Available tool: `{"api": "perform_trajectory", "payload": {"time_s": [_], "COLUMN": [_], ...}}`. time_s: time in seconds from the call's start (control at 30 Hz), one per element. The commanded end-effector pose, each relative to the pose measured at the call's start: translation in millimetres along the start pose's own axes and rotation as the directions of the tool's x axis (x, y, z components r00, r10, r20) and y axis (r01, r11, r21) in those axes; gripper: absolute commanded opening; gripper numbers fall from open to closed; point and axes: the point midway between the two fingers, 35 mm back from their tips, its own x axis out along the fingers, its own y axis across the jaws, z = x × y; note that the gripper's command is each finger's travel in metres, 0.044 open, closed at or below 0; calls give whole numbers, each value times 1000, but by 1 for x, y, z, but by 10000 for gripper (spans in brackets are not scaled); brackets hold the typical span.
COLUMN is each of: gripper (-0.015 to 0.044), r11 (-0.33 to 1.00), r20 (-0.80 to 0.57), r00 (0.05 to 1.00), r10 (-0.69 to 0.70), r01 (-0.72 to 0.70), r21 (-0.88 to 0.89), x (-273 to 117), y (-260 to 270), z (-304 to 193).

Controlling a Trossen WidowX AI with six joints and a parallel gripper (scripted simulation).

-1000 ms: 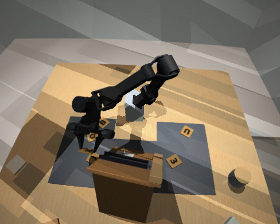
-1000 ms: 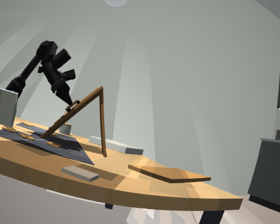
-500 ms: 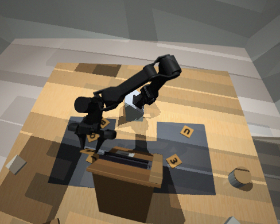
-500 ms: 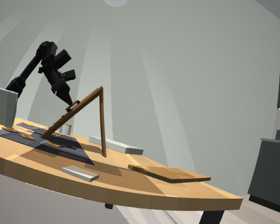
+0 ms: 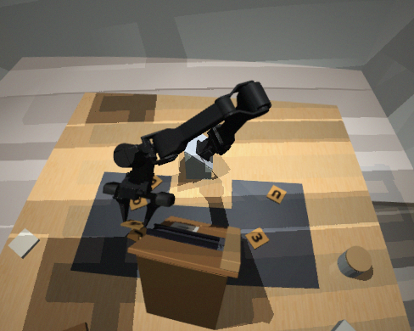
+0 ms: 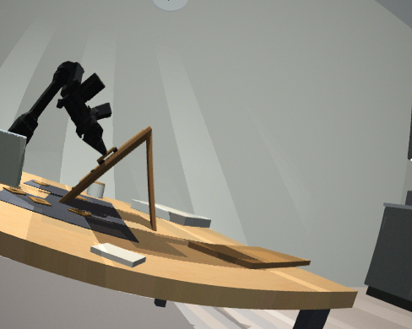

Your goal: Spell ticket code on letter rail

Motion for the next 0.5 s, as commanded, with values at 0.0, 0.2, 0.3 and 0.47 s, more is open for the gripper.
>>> {"api": "perform_trajectory", "payload": {"time_s": [0.0,0.2,0.3,0.47], "gripper": [0,0,0,0], "r11": [1000,1000,1000,1000], "r20": [5,5,5,5], "r00": [1000,1000,1000,1000], "r10": [-4,-4,-4,-3], "r01": [4,4,4,4], "r21": [-4,-4,-4,-4], "x": [-1,-1,-1,-1], "y": [3,6,7,10], "z": [2,2,2,2]}}
